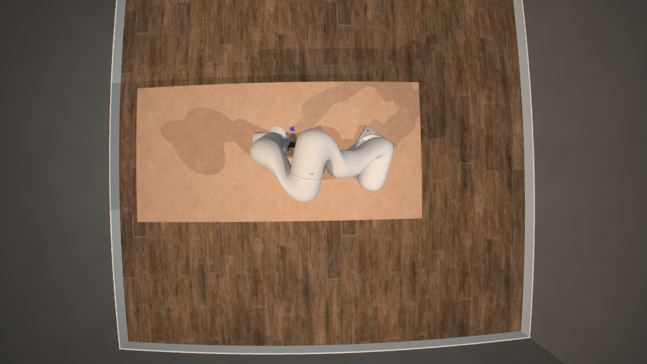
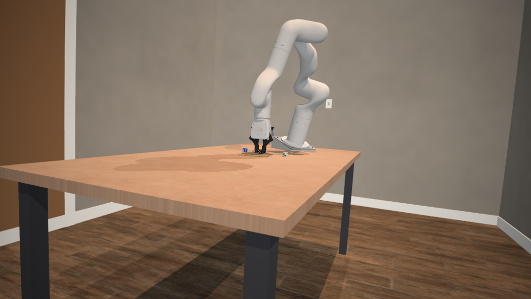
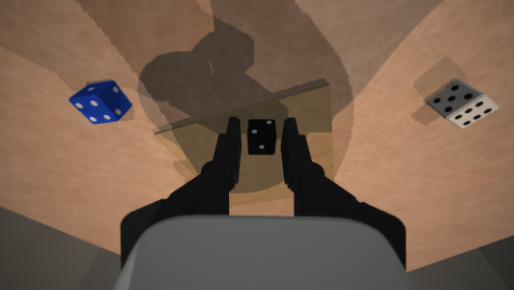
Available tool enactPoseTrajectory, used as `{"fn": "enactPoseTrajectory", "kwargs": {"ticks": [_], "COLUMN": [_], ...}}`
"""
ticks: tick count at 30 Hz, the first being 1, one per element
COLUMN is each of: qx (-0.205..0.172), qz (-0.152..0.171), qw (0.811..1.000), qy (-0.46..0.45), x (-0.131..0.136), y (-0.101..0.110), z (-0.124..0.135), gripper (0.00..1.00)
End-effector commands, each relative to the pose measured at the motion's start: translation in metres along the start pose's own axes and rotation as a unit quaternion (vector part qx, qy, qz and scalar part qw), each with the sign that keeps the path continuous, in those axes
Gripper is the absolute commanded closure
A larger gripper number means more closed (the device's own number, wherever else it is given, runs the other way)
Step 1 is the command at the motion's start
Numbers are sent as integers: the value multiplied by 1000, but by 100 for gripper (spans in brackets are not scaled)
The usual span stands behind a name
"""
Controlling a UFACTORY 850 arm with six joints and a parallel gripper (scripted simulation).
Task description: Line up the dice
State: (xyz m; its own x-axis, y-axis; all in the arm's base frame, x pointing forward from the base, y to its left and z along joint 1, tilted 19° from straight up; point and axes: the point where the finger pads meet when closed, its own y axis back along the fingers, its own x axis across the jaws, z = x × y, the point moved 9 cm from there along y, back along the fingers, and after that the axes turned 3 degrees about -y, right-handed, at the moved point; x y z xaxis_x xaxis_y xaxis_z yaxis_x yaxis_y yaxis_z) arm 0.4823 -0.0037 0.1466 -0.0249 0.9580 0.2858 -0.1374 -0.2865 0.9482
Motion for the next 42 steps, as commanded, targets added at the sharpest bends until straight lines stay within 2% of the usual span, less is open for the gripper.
{"fn": "enactPoseTrajectory", "kwargs": {"ticks": [1,6,14,16,22,27,28,42], "qx": [-1,-1,-1,-1,-1,-1,-1,-1], "qz": [0,0,0,0,0,0,0,0], "qw": [1000,1000,1000,1000,1000,1000,1000,1000], "qy": [0,0,0,0,0,0,0,0], "x": [0,0,0,0,0,0,0,0], "y": [4,20,62,62,85,89,89,89], "z": [1,1,1,1,1,1,1,1], "gripper": [64,64,64,64,64,64,0,0]}}
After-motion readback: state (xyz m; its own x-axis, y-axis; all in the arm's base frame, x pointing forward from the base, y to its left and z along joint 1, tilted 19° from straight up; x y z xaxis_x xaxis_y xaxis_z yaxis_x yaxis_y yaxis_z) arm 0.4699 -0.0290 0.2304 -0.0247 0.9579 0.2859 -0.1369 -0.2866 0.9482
